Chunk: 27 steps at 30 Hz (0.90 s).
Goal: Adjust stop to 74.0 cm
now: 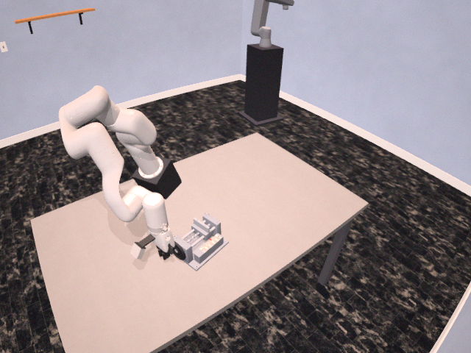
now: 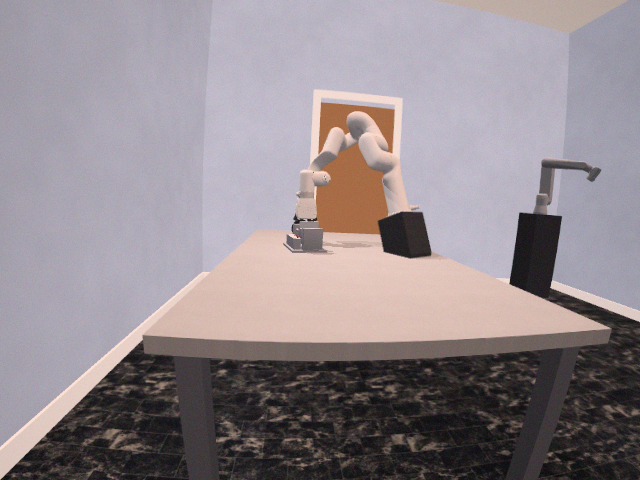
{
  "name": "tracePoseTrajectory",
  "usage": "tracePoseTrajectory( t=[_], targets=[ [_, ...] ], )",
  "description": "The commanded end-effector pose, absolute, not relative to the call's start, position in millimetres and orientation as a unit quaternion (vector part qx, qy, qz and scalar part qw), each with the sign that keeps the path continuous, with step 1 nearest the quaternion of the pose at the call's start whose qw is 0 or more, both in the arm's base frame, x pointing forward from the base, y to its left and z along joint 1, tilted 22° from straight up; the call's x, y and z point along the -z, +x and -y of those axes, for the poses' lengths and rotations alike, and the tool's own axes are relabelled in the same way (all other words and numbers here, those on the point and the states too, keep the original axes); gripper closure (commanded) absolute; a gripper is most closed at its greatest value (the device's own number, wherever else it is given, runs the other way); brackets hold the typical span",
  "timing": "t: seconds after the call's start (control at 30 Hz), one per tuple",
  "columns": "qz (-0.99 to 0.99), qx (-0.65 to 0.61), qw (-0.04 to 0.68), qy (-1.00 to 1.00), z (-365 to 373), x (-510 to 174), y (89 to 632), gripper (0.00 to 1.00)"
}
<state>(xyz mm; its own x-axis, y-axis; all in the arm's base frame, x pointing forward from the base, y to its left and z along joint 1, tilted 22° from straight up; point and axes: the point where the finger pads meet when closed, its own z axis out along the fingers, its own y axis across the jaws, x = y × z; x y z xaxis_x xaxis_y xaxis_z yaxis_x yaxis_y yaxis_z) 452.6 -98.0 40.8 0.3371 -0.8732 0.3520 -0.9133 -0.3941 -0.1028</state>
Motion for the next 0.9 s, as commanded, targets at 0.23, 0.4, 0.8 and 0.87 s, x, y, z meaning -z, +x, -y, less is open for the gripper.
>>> tracePoseTrajectory(
  t=[0.23, 0.4, 0.8, 0.87],
  targets=[
    [0.547, -0.178, 0.056, 0.816, 95, -51, 450, 0.94],
    [0.547, -0.178, 0.056, 0.816, 93, -56, 450, 0.94],
    [0.547, -0.178, 0.056, 0.816, 88, -66, 452, 0.94],
    [0.547, -0.178, 0.056, 0.816, 87, -68, 453, 0.94]
  ],
)
